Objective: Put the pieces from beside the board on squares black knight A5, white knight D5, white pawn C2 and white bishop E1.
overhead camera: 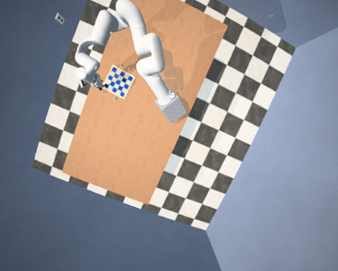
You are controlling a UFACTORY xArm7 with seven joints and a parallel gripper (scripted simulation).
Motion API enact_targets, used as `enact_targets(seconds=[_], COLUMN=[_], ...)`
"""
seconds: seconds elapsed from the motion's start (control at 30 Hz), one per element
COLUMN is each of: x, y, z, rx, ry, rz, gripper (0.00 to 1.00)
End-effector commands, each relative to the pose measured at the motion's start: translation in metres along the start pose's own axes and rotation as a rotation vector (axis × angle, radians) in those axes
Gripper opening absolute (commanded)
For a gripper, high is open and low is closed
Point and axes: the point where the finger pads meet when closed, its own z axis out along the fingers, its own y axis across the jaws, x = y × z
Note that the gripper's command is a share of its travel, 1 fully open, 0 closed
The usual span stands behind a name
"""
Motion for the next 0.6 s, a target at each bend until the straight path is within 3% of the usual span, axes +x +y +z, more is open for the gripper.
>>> enact_targets(seconds=[0.0, 0.1, 0.13, 0.57], x=[-0.0014, -0.0014, -0.0014, -0.0014], y=[0.0007, 0.0007, 0.0007, 0.0007], z=[-0.0136, -0.0139, -0.0139, -0.0139], rx=[0.001, 0.001, 0.001, 0.001], ry=[0.002, 0.002, 0.002, 0.002], rz=[-0.001, -0.001, -0.001, -0.001], gripper=[0.37, 0.37, 1.0, 1.0])
